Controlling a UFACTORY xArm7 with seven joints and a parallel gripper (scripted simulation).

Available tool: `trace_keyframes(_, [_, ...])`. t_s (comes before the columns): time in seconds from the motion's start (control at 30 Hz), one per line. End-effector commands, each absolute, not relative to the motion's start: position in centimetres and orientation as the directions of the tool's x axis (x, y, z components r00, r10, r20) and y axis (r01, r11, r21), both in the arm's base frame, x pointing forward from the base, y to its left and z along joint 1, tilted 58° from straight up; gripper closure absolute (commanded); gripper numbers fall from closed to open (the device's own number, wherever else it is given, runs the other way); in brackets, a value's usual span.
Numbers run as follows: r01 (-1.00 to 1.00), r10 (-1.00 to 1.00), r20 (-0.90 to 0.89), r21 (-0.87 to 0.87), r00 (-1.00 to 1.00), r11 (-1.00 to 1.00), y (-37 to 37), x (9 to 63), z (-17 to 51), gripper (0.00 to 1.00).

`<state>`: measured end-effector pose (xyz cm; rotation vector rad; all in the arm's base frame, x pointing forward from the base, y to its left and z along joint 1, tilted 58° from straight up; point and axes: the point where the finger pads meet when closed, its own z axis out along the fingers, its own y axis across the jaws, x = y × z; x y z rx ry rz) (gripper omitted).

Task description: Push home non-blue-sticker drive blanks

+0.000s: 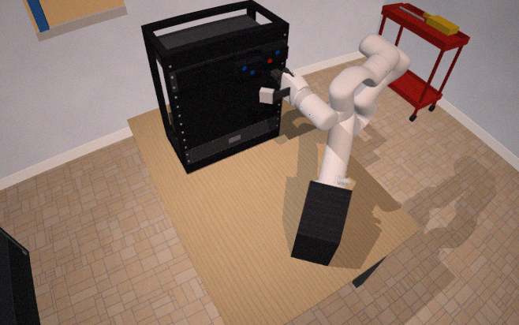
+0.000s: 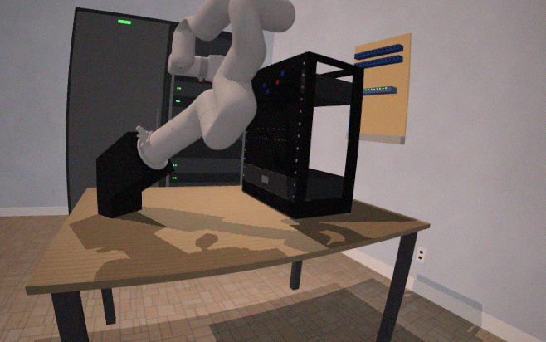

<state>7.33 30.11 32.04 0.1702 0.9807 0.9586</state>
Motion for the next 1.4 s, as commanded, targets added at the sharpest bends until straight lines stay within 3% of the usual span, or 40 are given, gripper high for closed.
trace_keyframes(0.0, [-0.611, 0.754, -0.626, 0.523, 0.198, 0.595, 30.2, 7.3, 32.1, 1.00])
trace_keyframes(1.37, [-0.611, 0.754, -0.626, 0.523, 0.198, 0.595, 24.4, 10.6, 38.1, 1.00])
